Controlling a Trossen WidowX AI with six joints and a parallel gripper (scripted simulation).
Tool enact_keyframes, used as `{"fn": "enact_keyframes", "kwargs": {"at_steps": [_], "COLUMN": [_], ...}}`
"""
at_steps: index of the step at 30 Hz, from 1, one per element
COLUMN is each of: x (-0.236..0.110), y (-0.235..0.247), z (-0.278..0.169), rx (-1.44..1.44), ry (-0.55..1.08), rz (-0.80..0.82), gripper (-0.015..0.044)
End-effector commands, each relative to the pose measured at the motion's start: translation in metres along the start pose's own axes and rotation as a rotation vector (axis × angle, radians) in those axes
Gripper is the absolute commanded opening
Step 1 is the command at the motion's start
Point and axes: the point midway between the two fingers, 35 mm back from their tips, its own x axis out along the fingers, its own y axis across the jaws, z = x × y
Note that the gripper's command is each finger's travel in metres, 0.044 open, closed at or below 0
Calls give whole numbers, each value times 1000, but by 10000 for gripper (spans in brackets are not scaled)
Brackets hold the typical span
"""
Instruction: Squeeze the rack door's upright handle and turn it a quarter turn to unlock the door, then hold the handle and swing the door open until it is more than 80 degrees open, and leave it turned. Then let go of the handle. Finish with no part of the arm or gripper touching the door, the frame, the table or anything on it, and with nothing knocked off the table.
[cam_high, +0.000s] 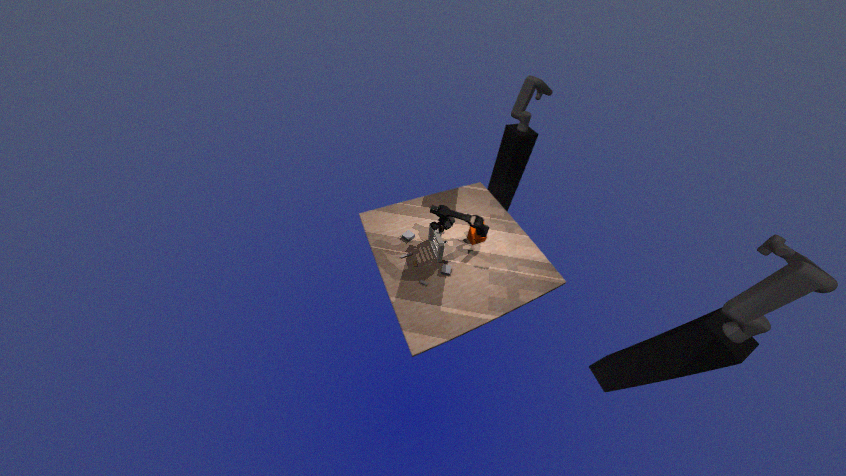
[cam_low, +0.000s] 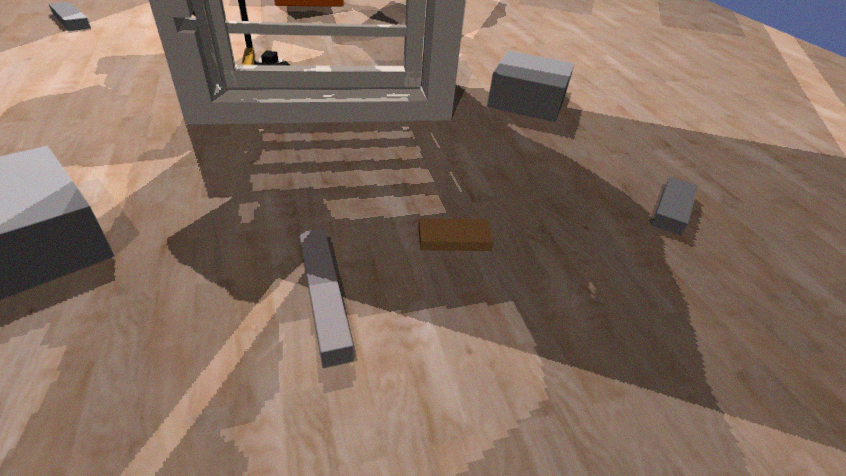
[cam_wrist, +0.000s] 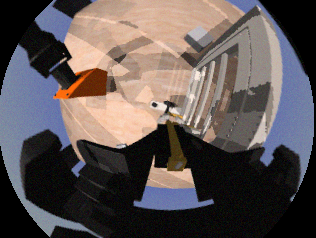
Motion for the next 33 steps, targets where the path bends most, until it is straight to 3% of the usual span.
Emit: {"fn": "enact_keyframes", "kwargs": {"at_steps": [1,19,33], "x": [0,0,0], "y": [0,0,10], "z": [0,0,5], "rx": [-2,-2,233], "ry": [0,0,0], "rz": [0,0,1], "gripper": [140,21,21]}}
